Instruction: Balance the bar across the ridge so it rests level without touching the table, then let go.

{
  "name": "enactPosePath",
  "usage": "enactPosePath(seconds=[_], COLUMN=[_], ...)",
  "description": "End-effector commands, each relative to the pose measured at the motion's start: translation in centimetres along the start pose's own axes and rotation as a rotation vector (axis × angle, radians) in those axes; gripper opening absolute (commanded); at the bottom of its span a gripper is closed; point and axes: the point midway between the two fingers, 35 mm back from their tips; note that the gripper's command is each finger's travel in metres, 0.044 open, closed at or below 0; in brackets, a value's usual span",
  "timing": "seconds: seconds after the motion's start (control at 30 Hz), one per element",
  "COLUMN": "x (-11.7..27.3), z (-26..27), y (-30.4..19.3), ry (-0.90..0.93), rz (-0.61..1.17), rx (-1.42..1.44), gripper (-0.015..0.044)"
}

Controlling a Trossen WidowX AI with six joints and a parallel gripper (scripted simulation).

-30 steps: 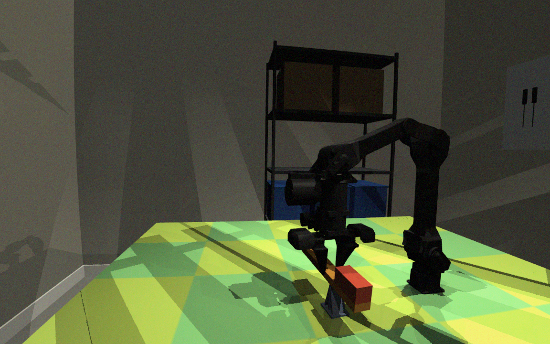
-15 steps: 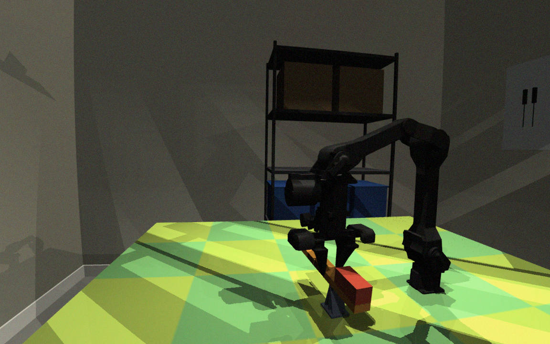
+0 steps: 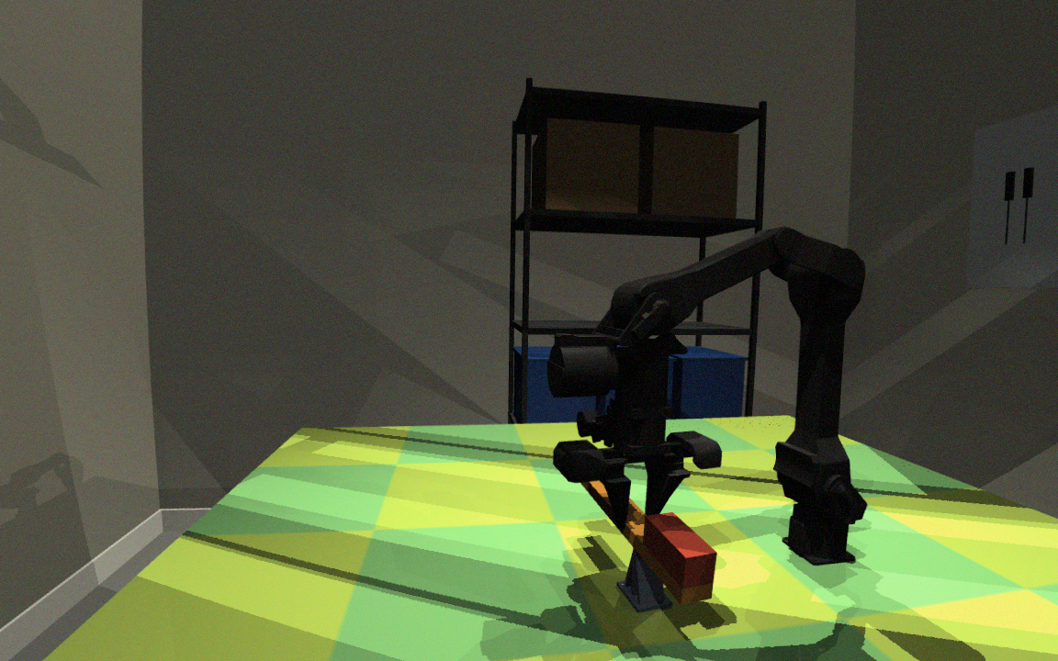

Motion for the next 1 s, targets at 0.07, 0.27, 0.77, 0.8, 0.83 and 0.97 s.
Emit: enactPosePath(seconds=[0.07,0.27,0.77,0.8,0.83,0.97], x=[-0.07,-0.12,-0.25,-0.26,-0.27,-0.31], z=[0.01,0.01,-0.02,-0.02,-0.02,-0.03], y=[-0.04,-0.05,-0.04,-0.04,-0.04,-0.04], ry=[0.001,0.001,0.001,0.001,0.001,0.001], rz=[0.002,0.002,0.002,0.002,0.002,0.002], rx=[0.004,0.004,0.004,0.004,0.004,0.004], gripper=[0.0,0.0,0.0,0.0,0.0,0.0])
Point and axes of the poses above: the point midway between the two fingers, 35 mm back from their tips, its own x axis back along the fingers, its own z axis across the jaws, y = z × x, and after that the axes turned 6 degrees about -x, right-handed
